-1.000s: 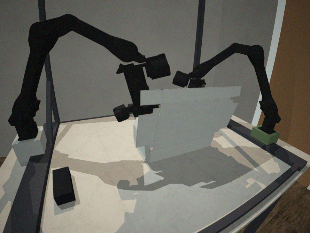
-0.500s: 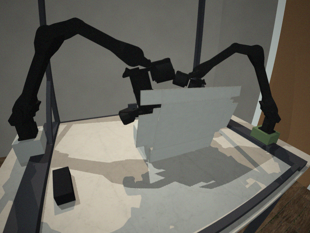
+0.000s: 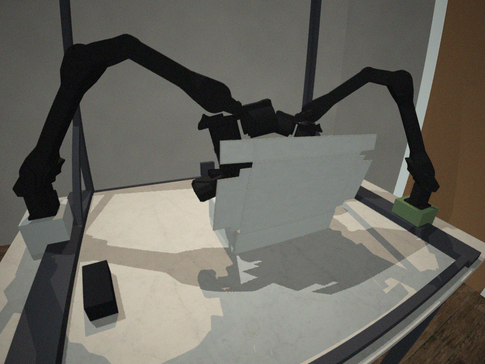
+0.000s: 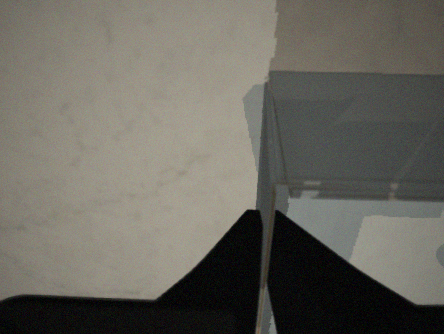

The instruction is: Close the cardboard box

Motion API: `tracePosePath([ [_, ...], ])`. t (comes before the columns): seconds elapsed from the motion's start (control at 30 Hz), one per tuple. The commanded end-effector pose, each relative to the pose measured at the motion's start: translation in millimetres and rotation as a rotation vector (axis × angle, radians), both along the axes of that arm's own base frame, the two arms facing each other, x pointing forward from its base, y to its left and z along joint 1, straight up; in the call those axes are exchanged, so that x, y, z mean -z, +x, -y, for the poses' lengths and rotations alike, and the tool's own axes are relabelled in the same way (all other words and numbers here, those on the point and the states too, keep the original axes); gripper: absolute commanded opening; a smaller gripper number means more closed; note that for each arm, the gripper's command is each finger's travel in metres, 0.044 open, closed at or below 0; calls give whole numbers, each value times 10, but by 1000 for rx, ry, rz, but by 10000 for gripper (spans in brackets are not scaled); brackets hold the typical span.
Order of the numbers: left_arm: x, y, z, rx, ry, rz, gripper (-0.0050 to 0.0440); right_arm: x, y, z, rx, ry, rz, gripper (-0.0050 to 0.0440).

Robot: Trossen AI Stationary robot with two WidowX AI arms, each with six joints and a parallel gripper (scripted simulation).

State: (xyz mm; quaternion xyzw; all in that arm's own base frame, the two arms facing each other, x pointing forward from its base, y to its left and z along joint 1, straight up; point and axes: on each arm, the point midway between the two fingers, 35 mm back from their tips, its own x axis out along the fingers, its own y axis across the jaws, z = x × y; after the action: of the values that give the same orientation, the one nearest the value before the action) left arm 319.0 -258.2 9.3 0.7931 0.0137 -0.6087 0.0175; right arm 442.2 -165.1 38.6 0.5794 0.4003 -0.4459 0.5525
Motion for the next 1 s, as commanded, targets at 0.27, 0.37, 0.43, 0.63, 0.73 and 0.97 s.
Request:
tracePosePath([
  [0.27,-67,22,23,0,-15,14,6,36,102,25,2,-12,28,0],
  [0.37,-67,22,23,0,-15,13,6,61,103,30,3,-12,28,0],
  [0.43,-67,22,23,0,-15,13,6,90,106,30,3,-12,28,0],
  [0.63,-67,22,23,0,-15,13,6,177,103,33,3,-12,28,0],
  [0.73,-67,22,23,0,-15,13,6,220,97,34,3,-12,28,0],
  [0.97,-67,21,25,1,-16,12,6,282,79,40,3,-14,28,0],
])
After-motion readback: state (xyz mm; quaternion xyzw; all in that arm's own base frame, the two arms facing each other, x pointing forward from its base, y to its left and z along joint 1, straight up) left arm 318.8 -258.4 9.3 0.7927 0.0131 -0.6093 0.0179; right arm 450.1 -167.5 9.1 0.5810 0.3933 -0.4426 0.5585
